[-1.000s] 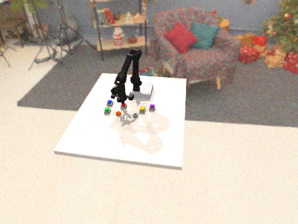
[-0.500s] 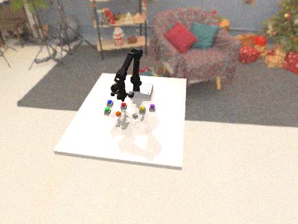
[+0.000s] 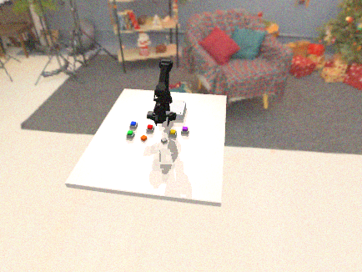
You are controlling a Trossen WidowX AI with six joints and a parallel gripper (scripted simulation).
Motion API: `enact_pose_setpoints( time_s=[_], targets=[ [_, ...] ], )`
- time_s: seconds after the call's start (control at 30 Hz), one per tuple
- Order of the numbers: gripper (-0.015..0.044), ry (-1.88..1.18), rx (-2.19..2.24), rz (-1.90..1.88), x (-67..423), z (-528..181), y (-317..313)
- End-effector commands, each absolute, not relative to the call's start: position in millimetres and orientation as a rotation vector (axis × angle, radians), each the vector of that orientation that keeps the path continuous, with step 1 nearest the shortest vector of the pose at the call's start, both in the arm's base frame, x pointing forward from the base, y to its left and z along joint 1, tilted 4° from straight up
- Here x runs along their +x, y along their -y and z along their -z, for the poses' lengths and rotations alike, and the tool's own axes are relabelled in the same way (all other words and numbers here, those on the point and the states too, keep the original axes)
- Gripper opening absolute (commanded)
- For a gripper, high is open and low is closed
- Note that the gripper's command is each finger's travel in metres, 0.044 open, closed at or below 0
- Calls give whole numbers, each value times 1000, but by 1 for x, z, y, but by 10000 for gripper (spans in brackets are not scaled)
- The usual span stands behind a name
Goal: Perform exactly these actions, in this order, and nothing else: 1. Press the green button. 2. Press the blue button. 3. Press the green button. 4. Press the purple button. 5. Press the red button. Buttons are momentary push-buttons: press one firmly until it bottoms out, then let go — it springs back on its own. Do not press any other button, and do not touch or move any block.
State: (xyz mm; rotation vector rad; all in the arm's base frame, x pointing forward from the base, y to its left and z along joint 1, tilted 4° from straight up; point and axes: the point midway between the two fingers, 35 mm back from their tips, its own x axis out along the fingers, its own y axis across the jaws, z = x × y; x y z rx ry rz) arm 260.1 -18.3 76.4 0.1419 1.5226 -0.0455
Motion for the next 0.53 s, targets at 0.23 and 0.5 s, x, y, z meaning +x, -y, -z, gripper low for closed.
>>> enact_pose_setpoints(
  time_s=[0.23, 0.5],
  targets=[
    [400, -1525, 181, 60, 278, -114, -112],
    [400, -1526, 198, 71, 270, -123, -150]
  ],
)
